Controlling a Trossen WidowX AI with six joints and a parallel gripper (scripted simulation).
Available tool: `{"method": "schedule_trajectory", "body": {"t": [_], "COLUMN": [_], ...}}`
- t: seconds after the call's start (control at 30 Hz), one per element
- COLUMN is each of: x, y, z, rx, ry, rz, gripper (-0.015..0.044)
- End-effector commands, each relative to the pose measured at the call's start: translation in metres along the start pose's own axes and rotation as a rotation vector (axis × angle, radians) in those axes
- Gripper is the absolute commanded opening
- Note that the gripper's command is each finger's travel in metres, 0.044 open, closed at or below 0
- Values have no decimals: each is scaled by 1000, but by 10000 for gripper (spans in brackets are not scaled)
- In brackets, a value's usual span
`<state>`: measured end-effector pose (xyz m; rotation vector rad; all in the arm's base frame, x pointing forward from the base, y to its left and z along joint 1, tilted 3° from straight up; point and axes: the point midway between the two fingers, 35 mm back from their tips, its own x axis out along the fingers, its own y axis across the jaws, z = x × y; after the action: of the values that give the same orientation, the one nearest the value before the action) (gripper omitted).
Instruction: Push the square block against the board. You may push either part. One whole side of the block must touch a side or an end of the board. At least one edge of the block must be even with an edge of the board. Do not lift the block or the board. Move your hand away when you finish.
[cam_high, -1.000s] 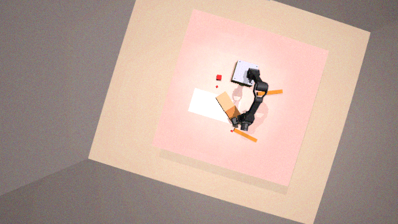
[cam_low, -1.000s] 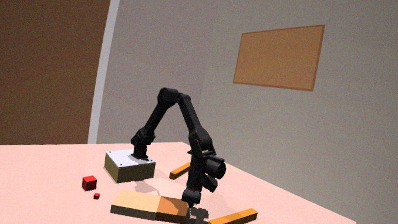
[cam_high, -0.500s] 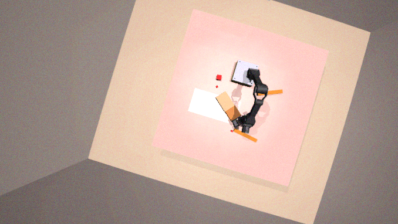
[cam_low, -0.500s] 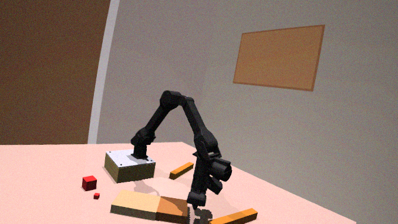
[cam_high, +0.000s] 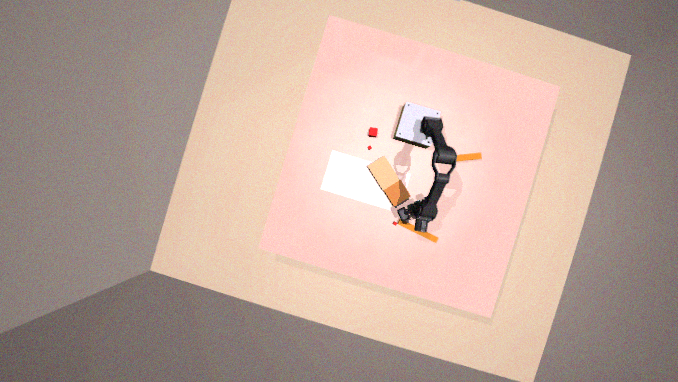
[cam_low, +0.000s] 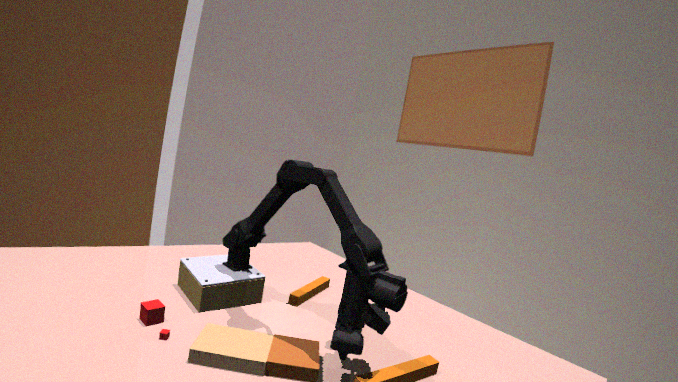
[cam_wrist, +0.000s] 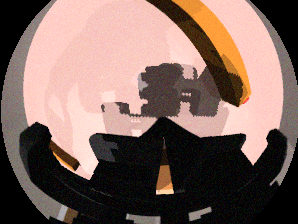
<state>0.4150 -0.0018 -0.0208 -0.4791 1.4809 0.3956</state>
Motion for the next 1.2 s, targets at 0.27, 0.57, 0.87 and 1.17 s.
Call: {"method": "schedule_trajectory", "body": {"t": [0.27,0.57,0.87,1.17], "x": [-52,-53,-53,-54], "y": [0,-14,-52,-86], "z": [2,-10,-47,-88], "rx": [3,91,353,630], "ry": [6,7,8,8], "rz": [0,0,-3,-8], "gripper": [0,0,0,0]}}
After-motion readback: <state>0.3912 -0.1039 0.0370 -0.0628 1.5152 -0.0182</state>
